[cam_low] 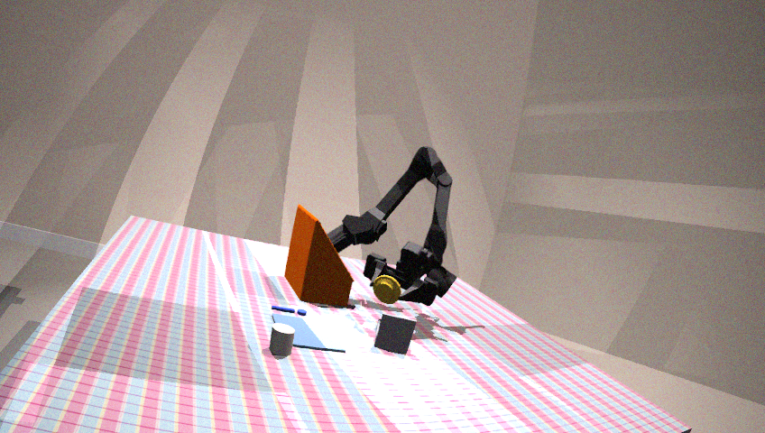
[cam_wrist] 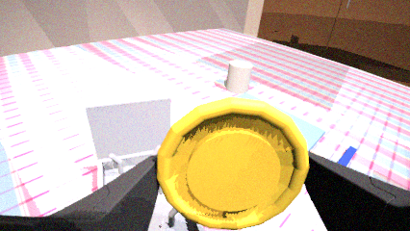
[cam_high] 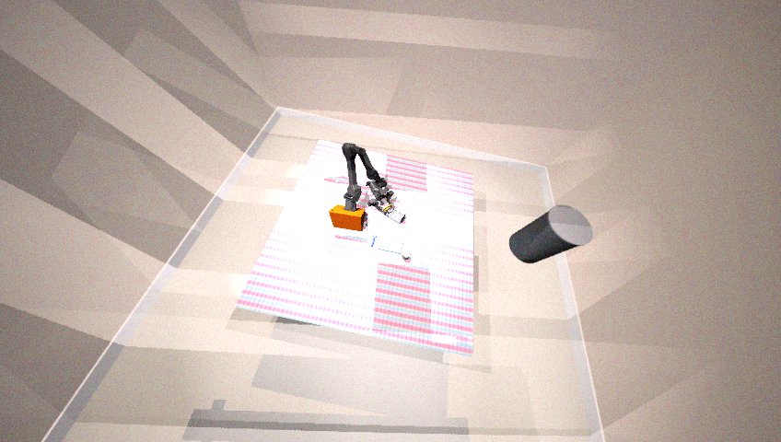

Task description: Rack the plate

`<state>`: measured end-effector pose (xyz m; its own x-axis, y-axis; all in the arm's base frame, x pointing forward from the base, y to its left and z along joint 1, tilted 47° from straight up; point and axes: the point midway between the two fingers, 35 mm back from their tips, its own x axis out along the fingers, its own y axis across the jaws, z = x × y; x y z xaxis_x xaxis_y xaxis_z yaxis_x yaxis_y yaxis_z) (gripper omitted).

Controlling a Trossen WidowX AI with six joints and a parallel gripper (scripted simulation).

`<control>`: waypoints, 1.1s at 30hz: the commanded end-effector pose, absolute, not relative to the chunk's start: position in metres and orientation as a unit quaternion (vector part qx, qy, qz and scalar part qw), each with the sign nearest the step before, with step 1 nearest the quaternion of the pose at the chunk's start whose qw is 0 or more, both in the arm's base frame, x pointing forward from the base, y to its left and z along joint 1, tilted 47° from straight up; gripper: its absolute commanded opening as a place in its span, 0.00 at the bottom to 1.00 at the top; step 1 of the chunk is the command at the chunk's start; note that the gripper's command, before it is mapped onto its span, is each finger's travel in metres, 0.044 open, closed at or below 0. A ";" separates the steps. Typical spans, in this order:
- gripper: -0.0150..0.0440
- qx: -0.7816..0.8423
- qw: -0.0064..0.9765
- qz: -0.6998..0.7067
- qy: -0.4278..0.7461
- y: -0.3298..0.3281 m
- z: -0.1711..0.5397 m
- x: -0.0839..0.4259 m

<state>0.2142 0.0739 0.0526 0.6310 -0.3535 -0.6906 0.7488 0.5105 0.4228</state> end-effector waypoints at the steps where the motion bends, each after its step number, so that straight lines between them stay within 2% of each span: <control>1: 0.25 0.368 0.842 -0.313 0.241 0.078 0.056 0.213; 17: 0.25 0.402 0.883 -0.207 0.125 0.102 0.078 0.203; 33: 0.25 0.404 0.884 -0.203 0.122 0.109 0.069 0.208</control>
<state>0.2058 0.1079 0.0737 0.8884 -0.2553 -0.3816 0.4560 0.5865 0.6694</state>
